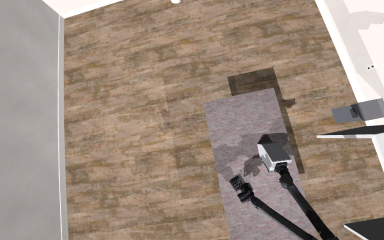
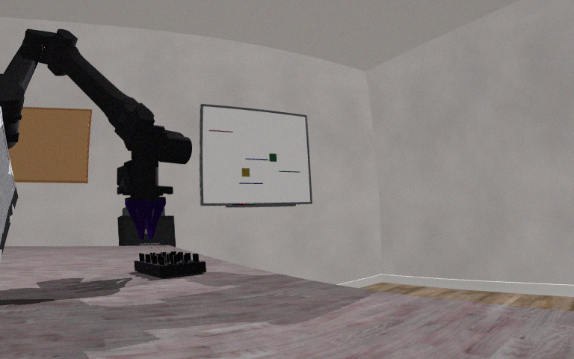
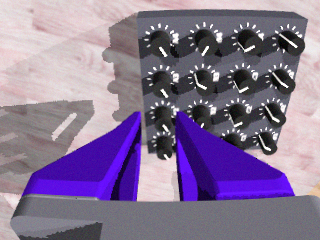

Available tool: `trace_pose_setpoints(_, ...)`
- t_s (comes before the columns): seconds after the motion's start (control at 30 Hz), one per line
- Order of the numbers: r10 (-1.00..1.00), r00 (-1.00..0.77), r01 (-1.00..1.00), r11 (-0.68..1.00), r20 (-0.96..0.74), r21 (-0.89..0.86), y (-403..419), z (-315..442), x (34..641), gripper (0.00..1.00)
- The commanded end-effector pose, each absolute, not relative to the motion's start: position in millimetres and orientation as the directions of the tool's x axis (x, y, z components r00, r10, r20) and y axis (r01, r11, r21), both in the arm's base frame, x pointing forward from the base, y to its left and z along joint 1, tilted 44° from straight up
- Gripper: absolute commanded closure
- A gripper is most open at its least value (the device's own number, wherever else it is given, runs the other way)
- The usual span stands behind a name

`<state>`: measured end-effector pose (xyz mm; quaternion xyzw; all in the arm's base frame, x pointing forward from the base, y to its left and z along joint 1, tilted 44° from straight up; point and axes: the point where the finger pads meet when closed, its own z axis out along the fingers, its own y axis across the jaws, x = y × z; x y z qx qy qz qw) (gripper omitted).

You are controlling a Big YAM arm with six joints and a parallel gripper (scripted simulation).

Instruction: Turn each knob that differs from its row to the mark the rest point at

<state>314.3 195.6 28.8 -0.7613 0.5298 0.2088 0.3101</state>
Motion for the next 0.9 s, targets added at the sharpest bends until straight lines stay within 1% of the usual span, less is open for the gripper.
trace_pose_setpoints(0.0,-0.672,0.368,-0.929,-0.242,-0.643,-0.279,196,35,325,0.81)
trace_pose_setpoints(0.2,-0.672,0.365,-0.930,-0.240,-0.644,-0.277,196,35,326,0.81)
trace_pose_setpoints(0.3,-0.683,0.325,-0.945,-0.210,-0.654,-0.251,195,37,329,0.81)
trace_pose_setpoints(0.37,-0.695,0.265,-0.964,-0.167,-0.668,-0.209,193,39,330,0.81)
trace_pose_setpoints(0.43,-0.695,0.265,-0.964,-0.167,-0.668,-0.209,193,39,330,0.81)
trace_pose_setpoints(0.53,-0.713,0.131,-0.991,-0.067,-0.689,-0.120,191,41,334,0.81)
trace_pose_setpoints(0.63,-0.716,0.055,-0.997,-0.006,-0.696,-0.073,190,43,337,0.81)
trace_pose_setpoints(0.73,-0.718,-0.022,-0.999,0.035,-0.696,-0.004,190,38,328,0.81)
trace_pose_setpoints(0.87,-0.705,-0.121,-0.991,0.121,-0.699,0.050,190,46,341,0.81)
